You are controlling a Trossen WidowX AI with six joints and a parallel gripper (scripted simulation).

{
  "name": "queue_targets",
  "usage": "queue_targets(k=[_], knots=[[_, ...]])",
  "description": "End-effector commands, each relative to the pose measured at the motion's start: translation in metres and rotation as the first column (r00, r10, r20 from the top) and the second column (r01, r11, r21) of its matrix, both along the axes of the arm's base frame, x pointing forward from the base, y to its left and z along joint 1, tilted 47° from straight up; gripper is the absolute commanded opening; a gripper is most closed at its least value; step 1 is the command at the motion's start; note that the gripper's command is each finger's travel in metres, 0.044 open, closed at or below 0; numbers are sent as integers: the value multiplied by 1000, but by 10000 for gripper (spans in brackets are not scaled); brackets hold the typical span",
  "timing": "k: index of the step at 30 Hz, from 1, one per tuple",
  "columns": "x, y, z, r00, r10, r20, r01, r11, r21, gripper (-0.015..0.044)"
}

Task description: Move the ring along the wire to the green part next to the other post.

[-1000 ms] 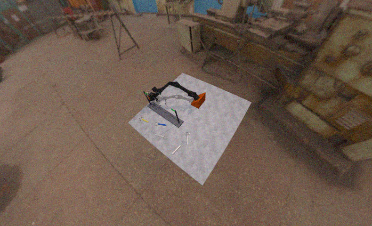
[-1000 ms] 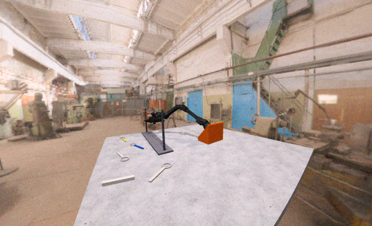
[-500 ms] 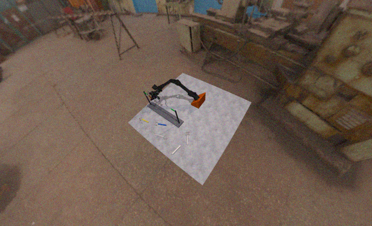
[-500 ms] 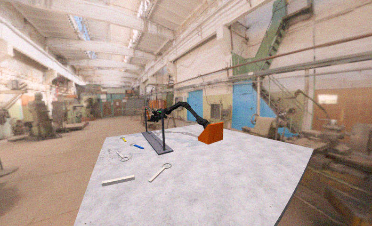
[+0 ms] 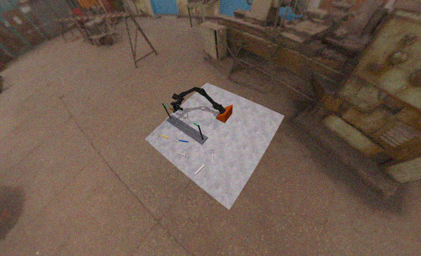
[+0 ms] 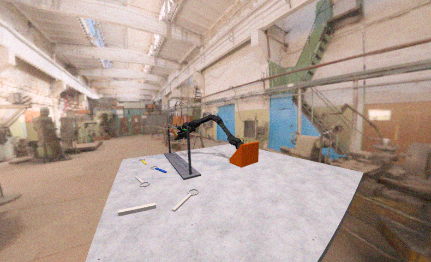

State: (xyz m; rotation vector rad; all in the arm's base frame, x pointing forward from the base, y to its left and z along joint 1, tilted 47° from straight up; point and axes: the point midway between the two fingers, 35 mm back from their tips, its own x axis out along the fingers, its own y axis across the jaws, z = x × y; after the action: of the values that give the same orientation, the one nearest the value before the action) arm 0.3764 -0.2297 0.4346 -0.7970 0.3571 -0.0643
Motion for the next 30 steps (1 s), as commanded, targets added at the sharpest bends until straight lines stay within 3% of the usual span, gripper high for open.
queue_targets(k=[1, 17, 30], knots=[[-4, 7, -4, 999, -20, -29, 21, 1000, 23, -150], [-7, 37, -30, 998, 6, -67, 12, 968, 252, -150], [-12, 74, -47, 994, 45, -100, 13, 861, 509, -150]])
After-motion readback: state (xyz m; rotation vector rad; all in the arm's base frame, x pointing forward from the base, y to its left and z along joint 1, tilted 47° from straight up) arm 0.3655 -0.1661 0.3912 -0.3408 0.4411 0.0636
